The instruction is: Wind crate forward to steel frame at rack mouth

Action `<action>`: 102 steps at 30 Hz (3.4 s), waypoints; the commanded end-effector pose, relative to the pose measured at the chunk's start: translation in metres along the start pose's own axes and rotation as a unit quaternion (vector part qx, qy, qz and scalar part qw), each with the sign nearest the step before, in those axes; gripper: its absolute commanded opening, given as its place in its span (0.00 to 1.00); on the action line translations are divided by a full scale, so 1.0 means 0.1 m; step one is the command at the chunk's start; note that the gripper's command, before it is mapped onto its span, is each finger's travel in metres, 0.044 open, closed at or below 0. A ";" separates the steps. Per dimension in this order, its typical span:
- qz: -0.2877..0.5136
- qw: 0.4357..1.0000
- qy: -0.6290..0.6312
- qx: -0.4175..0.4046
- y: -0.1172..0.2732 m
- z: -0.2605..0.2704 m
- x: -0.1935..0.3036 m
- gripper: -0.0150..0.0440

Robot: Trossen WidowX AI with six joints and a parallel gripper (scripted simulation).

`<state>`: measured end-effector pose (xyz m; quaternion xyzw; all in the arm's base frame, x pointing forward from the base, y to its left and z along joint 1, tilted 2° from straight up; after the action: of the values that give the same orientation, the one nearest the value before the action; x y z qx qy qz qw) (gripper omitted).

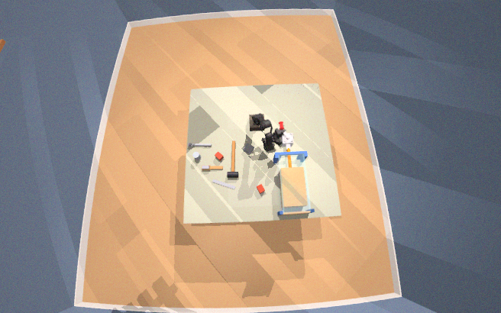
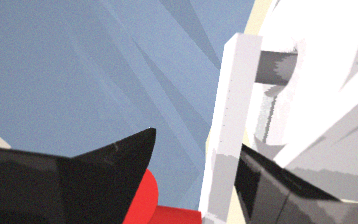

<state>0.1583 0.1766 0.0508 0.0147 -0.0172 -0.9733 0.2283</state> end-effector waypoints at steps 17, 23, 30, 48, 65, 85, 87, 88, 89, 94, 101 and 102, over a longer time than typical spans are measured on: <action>0.000 1.000 0.000 0.000 0.00 0.04 0.02 0.66; 0.000 1.000 0.000 0.000 0.00 0.04 0.02 0.66; 0.000 1.000 0.000 0.000 0.00 0.04 0.02 0.66; -0.001 1.000 0.002 0.000 0.00 0.01 0.00 0.66; -0.001 1.000 0.003 0.000 0.00 -0.04 -0.02 0.66; -0.001 1.000 0.003 0.000 0.00 -0.04 -0.02 0.66; -0.001 1.000 0.003 0.000 0.00 -0.04 -0.02 0.66; -0.001 1.000 0.003 0.000 0.00 -0.04 -0.02 0.66; -0.001 1.000 0.003 0.000 0.00 -0.04 -0.02 0.66; -0.001 1.000 0.003 0.000 0.00 -0.04 -0.02 0.66; -0.013 1.000 -0.016 0.017 0.34 0.01 -0.04 0.66; -0.017 0.999 -0.021 0.023 0.45 0.02 -0.04 0.66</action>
<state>0.1695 0.1581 0.0507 0.0057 -0.0311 -0.9742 0.2235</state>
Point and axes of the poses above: the point midway between the two fingers, 35 mm back from their tips, its own y axis back along the fingers, its own z axis across the jaws, x = y × z, the point moved 3 cm from there along y, back along the fingers, and after that the axes turned 1 degree about y, right-handed, at the moved point
